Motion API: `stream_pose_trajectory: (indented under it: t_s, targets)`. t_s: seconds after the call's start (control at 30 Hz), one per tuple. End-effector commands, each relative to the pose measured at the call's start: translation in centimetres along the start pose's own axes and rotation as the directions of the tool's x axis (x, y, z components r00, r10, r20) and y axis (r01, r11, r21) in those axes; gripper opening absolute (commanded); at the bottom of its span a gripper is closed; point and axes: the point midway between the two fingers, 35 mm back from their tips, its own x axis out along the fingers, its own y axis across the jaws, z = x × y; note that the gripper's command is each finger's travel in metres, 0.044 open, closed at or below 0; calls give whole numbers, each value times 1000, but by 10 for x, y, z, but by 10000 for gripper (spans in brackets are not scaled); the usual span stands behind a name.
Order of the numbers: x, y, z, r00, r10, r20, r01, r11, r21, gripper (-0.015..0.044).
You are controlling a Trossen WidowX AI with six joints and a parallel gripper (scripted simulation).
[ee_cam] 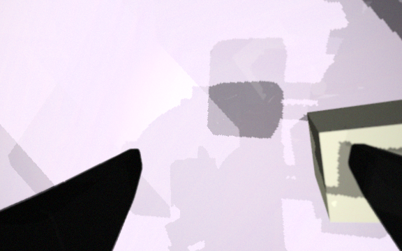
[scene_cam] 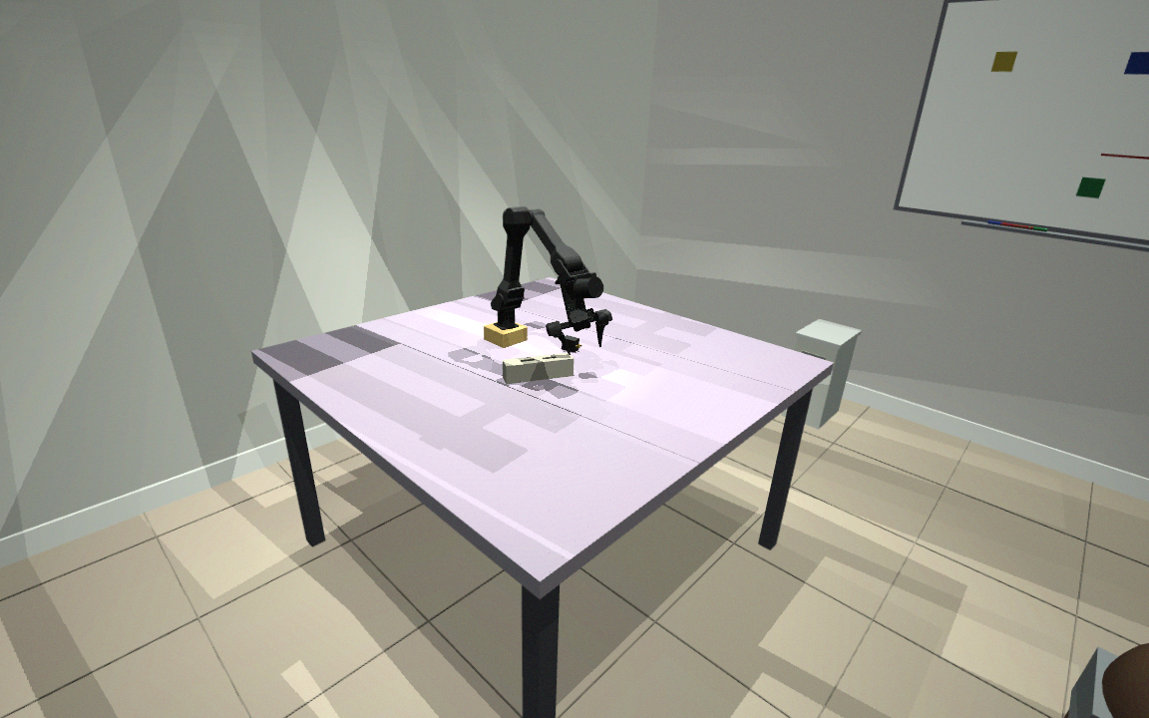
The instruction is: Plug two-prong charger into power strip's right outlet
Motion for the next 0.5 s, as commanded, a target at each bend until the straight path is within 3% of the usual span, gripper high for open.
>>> stream_pose_trajectory:
  t_s: [0.0, 0.47]
  targets:
    - [-3, 4, -18, 1000, -17, -25, 15, 997, -75, 440]
    - [-9, 17, -84, 987, -90, -135, 38, 935, -353, 440]
